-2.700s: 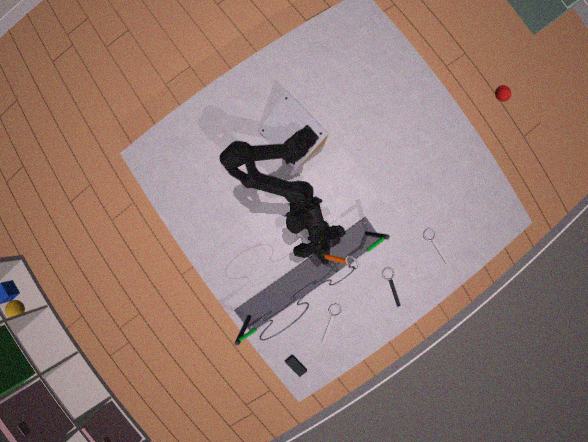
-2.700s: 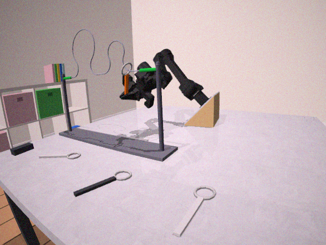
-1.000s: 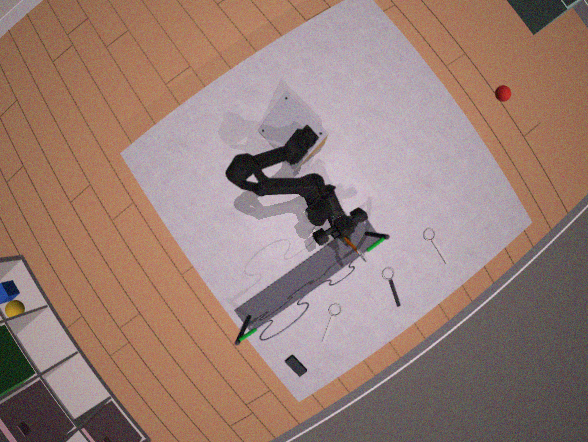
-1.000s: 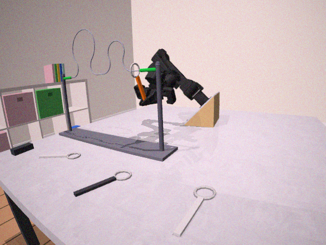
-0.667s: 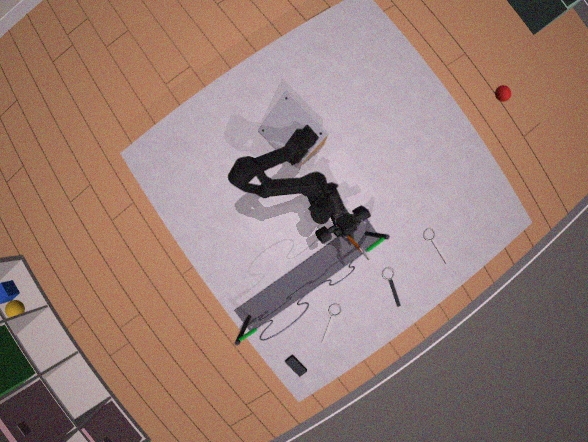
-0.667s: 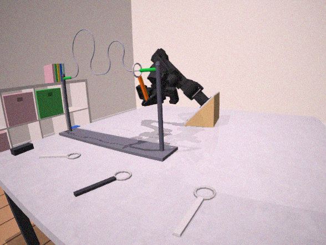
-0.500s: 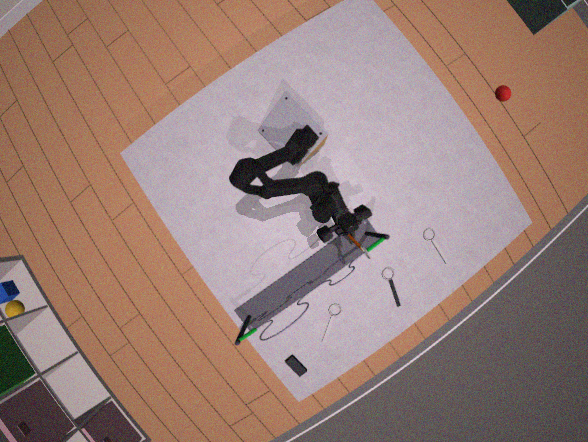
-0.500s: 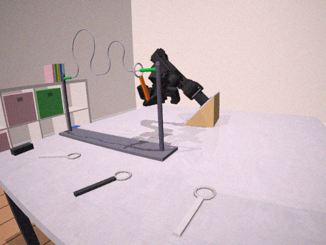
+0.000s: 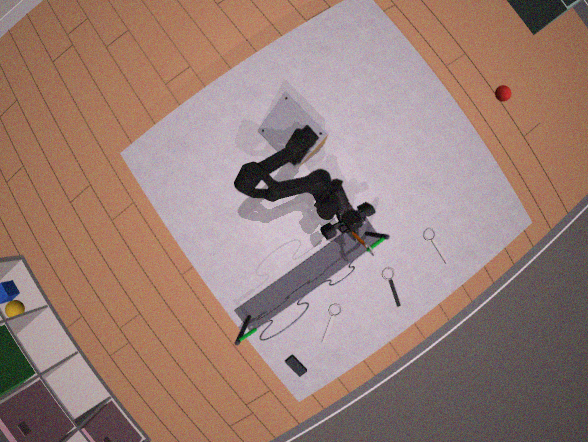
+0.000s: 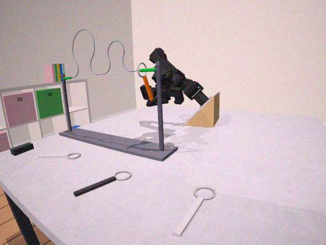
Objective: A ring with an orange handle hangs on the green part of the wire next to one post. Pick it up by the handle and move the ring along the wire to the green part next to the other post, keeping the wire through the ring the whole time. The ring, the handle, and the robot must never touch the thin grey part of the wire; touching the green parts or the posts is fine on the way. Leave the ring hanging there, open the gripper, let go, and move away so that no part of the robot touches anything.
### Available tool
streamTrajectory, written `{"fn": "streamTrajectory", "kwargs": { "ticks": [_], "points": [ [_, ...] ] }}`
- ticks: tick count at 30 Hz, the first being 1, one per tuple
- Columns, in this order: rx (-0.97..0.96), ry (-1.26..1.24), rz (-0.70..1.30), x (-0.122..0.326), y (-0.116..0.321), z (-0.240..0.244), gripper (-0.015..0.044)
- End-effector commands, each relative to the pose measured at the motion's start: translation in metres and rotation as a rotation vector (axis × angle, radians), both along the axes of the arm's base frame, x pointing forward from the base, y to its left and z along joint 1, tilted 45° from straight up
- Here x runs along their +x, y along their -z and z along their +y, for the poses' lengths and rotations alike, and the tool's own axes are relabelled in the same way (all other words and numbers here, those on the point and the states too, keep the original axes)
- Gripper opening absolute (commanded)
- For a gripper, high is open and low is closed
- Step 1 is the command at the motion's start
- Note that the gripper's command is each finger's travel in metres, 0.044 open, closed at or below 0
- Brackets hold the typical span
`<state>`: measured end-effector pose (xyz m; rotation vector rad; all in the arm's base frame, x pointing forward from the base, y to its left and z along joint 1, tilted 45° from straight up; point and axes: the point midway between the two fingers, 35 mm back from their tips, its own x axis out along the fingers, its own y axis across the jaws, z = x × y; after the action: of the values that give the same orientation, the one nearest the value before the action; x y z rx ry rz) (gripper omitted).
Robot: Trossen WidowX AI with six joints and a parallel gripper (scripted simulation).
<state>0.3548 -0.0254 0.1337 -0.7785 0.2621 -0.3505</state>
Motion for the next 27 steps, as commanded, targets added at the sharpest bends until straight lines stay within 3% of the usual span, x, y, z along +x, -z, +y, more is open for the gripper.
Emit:
{"fn": "streamTrajectory", "kwargs": {
  "ticks": [1, 27],
  "points": [
    [0.003, 0.002, 0.005, 0.0, 0.006, 0.003, -0.015],
    [0.002, 0.001, 0.005, 0.001, 0.018, -0.006, -0.015]
  ]
}}
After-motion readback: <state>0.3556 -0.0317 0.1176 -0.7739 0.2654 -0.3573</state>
